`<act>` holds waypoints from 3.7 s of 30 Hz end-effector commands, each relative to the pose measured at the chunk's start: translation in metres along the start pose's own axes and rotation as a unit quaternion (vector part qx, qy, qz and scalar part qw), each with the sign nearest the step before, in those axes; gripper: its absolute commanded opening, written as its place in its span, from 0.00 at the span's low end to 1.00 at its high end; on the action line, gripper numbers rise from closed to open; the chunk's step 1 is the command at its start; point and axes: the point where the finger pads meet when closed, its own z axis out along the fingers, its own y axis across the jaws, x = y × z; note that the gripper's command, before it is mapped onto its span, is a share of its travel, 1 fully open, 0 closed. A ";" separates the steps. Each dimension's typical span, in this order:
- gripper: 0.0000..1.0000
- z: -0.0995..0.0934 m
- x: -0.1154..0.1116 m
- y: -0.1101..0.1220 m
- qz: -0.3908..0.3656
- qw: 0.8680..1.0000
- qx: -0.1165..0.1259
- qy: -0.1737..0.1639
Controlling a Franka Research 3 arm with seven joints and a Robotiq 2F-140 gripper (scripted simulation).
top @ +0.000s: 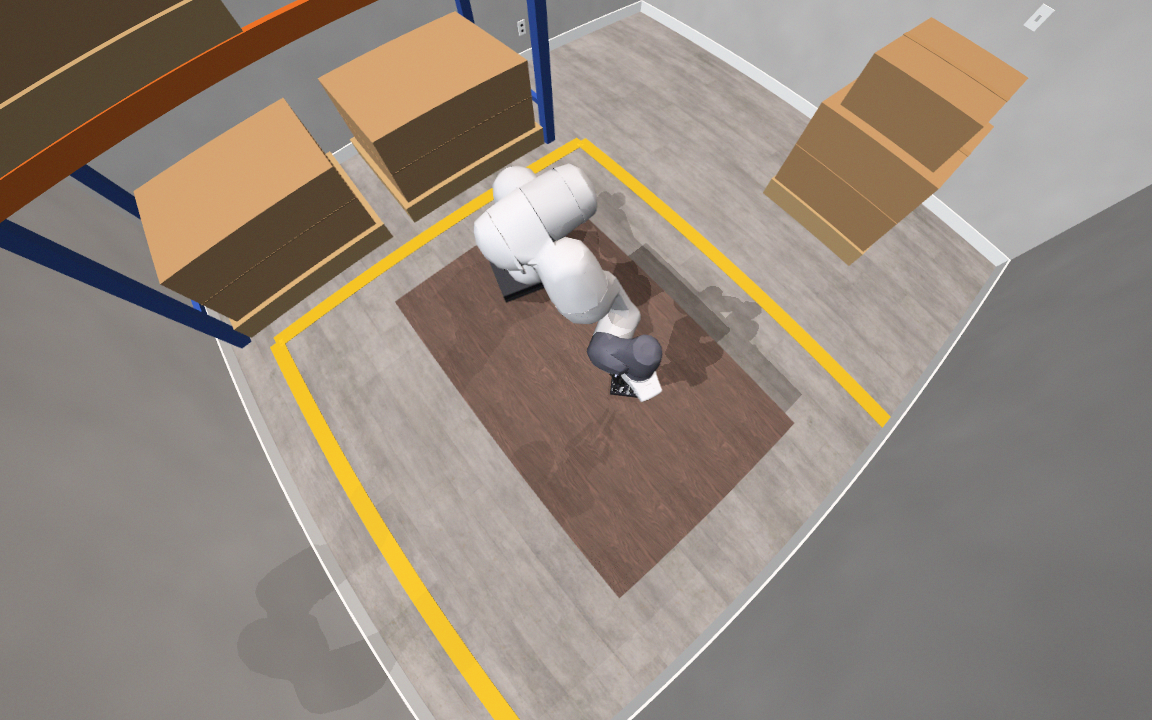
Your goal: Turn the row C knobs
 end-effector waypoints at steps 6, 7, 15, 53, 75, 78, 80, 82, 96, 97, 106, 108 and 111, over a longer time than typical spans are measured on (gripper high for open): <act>0.12 0.000 -0.001 0.002 0.114 0.993 0.001 0.014; 0.12 0.000 -0.001 0.002 0.121 0.993 0.001 0.014; 0.12 0.000 -0.002 0.002 0.178 0.984 0.002 0.013; 0.12 0.001 -0.008 0.004 0.439 0.899 0.005 0.008; 0.12 0.003 -0.011 0.005 0.524 0.851 0.006 0.006; 0.12 0.003 -0.011 0.005 0.524 0.851 0.006 0.006; 0.12 0.003 -0.011 0.005 0.524 0.851 0.006 0.006; 0.12 0.003 -0.011 0.005 0.524 0.851 0.006 0.006; 0.12 0.003 -0.011 0.005 0.524 0.851 0.006 0.006; 0.12 0.003 -0.011 0.005 0.524 0.851 0.006 0.006; 0.12 0.003 -0.011 0.005 0.524 0.851 0.006 0.006; 0.12 0.003 -0.011 0.005 0.524 0.851 0.006 0.006; 0.12 0.004 -0.011 0.005 0.524 0.851 0.006 0.006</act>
